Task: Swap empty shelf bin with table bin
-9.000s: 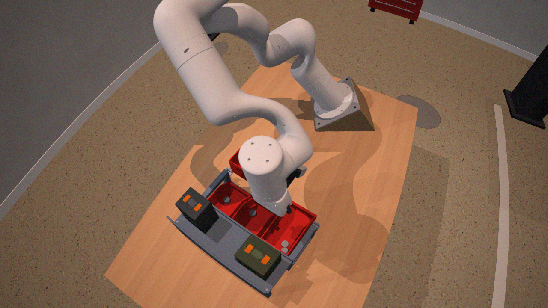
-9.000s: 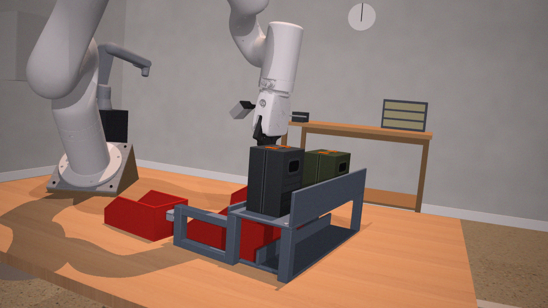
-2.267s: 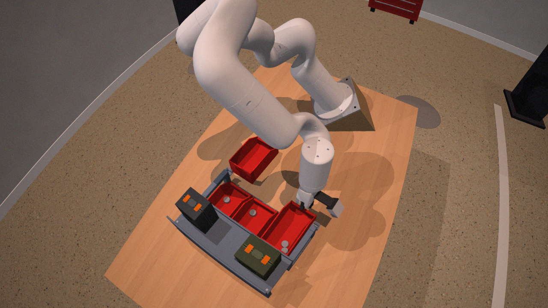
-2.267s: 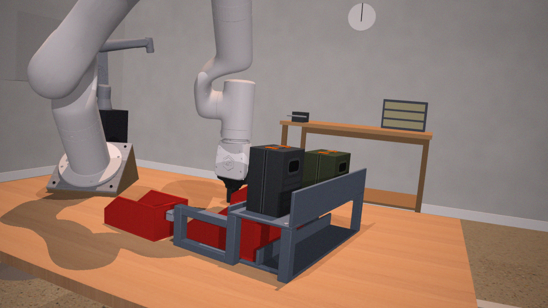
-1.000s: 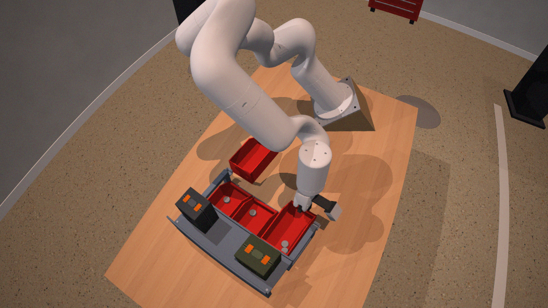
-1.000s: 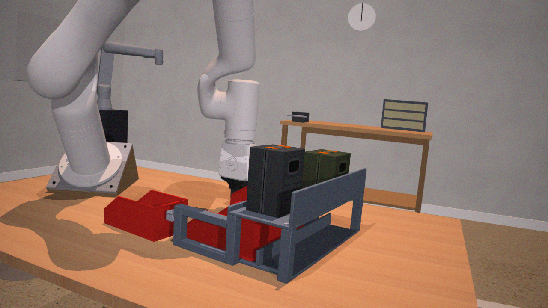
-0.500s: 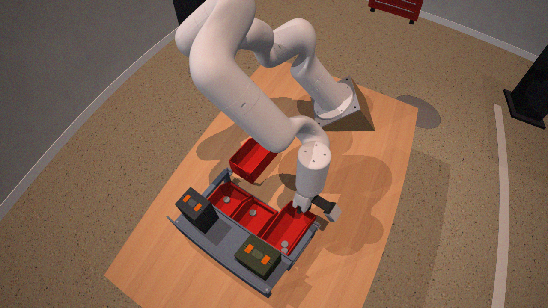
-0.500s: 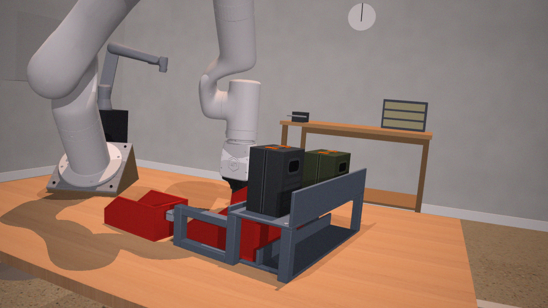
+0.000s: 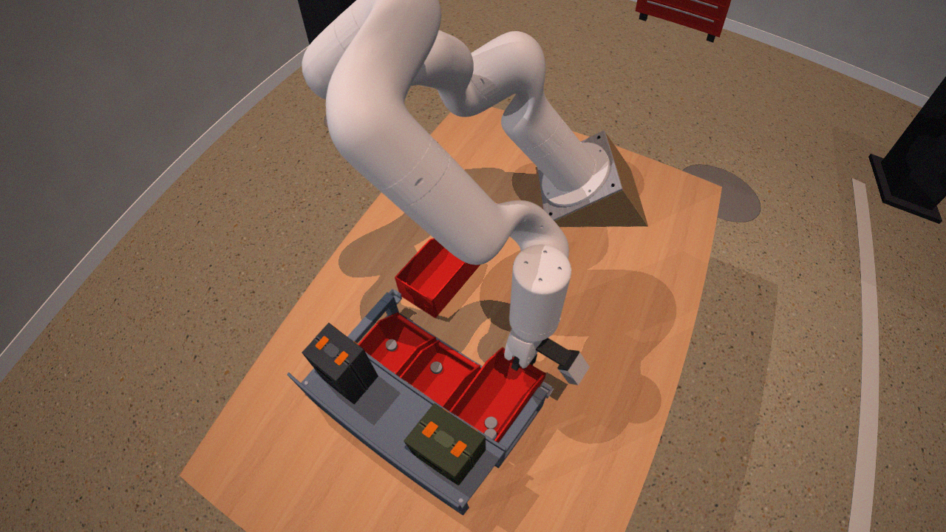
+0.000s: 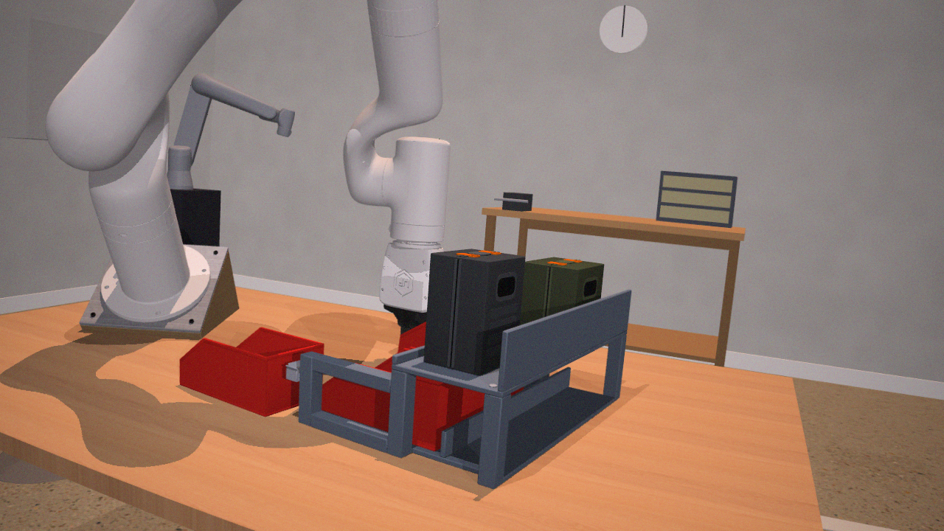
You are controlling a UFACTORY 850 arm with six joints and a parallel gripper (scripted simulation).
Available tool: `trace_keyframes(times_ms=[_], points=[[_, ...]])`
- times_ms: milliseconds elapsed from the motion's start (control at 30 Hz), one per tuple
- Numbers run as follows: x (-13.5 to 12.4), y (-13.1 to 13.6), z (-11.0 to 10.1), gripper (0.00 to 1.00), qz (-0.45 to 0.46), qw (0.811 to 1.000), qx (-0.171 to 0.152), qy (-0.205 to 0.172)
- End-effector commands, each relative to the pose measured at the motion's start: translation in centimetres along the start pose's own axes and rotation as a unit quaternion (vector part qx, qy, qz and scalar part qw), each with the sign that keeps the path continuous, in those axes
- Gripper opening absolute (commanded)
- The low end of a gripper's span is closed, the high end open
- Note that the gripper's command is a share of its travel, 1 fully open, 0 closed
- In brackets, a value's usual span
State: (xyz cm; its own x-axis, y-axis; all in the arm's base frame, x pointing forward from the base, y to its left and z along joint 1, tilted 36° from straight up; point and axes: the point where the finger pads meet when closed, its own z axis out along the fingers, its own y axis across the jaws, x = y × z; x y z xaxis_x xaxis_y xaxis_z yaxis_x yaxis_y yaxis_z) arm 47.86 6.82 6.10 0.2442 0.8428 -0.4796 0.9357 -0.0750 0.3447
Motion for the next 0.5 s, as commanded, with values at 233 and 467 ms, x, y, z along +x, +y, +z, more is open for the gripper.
trace_keyframes(times_ms=[233, 467], points=[[0.0, 0.8, -0.1, 0.00, 0.000, 1.000, 0.000, 0.000], [0.0, 1.6, -0.1, 0.00, 0.000, 1.000, 0.000, 0.000]])
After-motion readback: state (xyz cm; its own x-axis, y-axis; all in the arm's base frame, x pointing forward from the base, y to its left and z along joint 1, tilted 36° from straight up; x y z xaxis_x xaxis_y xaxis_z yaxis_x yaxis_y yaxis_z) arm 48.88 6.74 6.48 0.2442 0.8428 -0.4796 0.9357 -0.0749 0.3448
